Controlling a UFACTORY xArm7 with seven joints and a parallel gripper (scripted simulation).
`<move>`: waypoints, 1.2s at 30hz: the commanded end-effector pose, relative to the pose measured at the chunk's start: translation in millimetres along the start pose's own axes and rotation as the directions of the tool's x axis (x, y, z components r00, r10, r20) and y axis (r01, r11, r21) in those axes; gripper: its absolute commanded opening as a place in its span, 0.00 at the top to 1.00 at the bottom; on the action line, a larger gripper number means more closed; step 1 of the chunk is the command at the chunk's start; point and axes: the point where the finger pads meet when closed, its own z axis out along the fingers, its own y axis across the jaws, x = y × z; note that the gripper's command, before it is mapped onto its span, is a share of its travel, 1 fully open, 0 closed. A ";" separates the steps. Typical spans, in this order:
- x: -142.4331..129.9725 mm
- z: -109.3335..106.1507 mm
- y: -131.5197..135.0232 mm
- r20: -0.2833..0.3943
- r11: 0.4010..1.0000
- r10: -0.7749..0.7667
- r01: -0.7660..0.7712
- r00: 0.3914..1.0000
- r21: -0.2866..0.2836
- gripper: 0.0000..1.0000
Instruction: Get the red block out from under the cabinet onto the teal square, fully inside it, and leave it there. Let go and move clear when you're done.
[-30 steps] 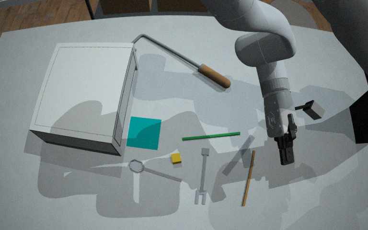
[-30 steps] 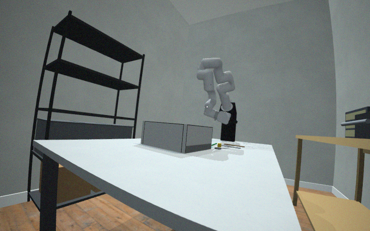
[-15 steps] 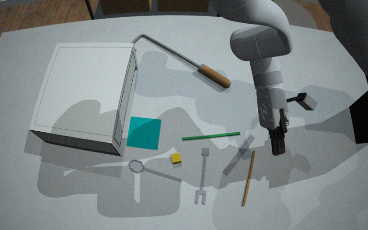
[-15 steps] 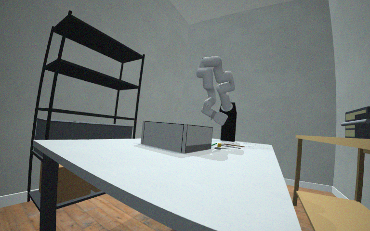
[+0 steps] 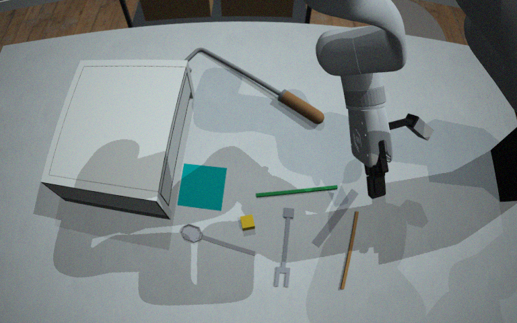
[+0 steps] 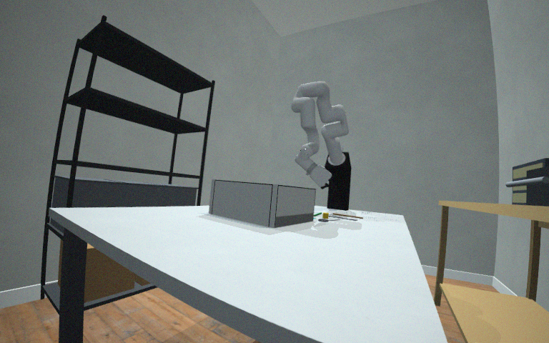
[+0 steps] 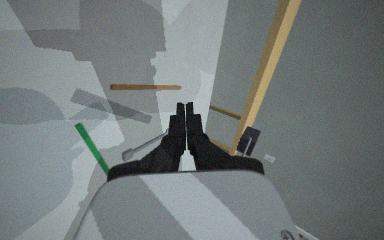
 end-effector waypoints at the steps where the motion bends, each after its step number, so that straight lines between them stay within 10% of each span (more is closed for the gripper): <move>1: -11.7 -28.6 -34.5 0.004 0.986 0.027 -0.027 1.000 0.162 1.00; 11: -11.7 -28.6 -34.5 0.004 0.986 0.027 -0.027 1.000 0.162 1.00; 13: -22.8 -66.7 -67.6 0.023 0.939 0.063 -0.067 0.998 0.337 1.00; 23: -22.8 -66.7 -67.6 0.023 0.939 0.063 -0.067 0.998 0.337 1.00; 25: -32.9 -107.4 -92.4 0.060 0.868 0.093 -0.111 0.994 0.485 1.00; 34: -32.9 -107.4 -92.4 0.060 0.868 0.093 -0.111 0.994 0.485 1.00; 36: -41.1 -145.9 -108.8 0.105 0.787 0.113 -0.153 0.988 0.598 1.00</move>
